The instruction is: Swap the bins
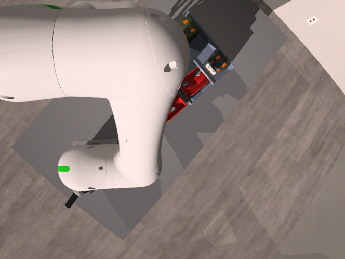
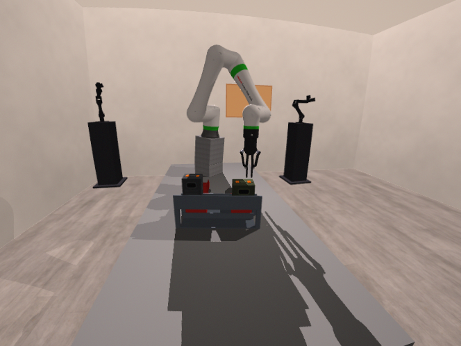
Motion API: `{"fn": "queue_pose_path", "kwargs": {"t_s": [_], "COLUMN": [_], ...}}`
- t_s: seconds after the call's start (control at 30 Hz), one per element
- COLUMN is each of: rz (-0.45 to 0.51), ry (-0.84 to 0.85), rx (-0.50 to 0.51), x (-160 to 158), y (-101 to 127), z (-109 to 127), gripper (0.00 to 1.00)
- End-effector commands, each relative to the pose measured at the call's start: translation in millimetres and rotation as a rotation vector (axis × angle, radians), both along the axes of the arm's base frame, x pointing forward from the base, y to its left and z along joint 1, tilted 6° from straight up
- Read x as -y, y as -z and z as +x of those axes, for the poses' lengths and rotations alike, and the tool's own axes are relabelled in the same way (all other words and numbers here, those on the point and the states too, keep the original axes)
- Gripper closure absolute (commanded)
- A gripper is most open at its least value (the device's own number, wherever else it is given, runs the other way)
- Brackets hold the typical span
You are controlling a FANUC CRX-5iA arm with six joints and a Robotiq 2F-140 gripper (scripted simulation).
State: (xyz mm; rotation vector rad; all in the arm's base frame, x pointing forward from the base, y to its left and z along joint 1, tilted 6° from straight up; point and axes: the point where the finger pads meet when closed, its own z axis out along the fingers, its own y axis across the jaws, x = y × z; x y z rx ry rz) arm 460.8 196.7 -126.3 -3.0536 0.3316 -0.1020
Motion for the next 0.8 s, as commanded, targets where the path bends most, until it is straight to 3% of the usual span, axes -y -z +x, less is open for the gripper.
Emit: {"fn": "queue_pose_path", "kwargs": {"t_s": [0.0, 0.77], "rz": [0.001, 0.001], "ry": [0.000, 0.000], "rx": [0.001, 0.001], "x": [0.0, 1.5], "y": [-4.9, -29.2], "z": [0.3, -1.5], "gripper": [0.76, 0.76]}}
